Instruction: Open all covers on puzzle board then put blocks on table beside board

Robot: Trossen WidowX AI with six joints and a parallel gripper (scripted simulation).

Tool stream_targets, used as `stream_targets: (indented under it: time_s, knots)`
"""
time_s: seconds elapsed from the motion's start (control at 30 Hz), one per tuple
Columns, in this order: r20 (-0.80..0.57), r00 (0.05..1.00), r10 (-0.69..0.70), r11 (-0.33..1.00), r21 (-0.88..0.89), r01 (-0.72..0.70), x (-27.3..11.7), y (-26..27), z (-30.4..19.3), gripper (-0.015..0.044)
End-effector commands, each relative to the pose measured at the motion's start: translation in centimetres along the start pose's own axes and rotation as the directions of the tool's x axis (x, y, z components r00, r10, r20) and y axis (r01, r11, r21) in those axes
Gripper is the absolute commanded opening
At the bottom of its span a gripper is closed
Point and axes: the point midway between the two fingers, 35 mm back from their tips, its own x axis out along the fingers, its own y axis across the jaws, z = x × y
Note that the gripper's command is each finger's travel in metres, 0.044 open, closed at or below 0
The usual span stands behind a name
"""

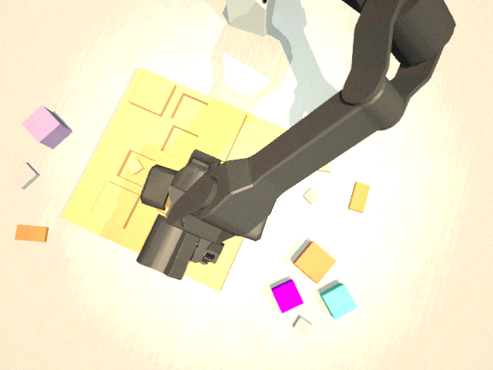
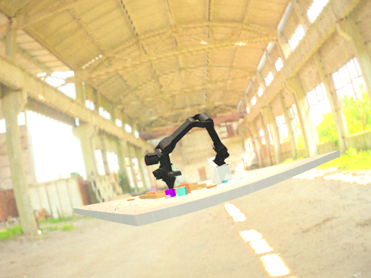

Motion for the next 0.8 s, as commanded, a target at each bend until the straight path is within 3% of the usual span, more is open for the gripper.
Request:
stream_targets:
  time_s: [0.0,0.4,0.57,0.77]
  knots:
    - [0.000,1.000,0.003,1.000,0.002,-0.003,0.16,0.27,0.68,0.0000]
    - [0.000,1.000,0.004,0.999,-0.051,-0.004,0.26,0.33,1.22,0.0000]
    - [0.000,1.000,0.004,0.912,-0.411,-0.003,0.26,0.33,1.22,0.0000]
    - [0.000,1.000,0.004,0.547,-0.837,-0.002,0.26,0.34,1.21,0.0000]
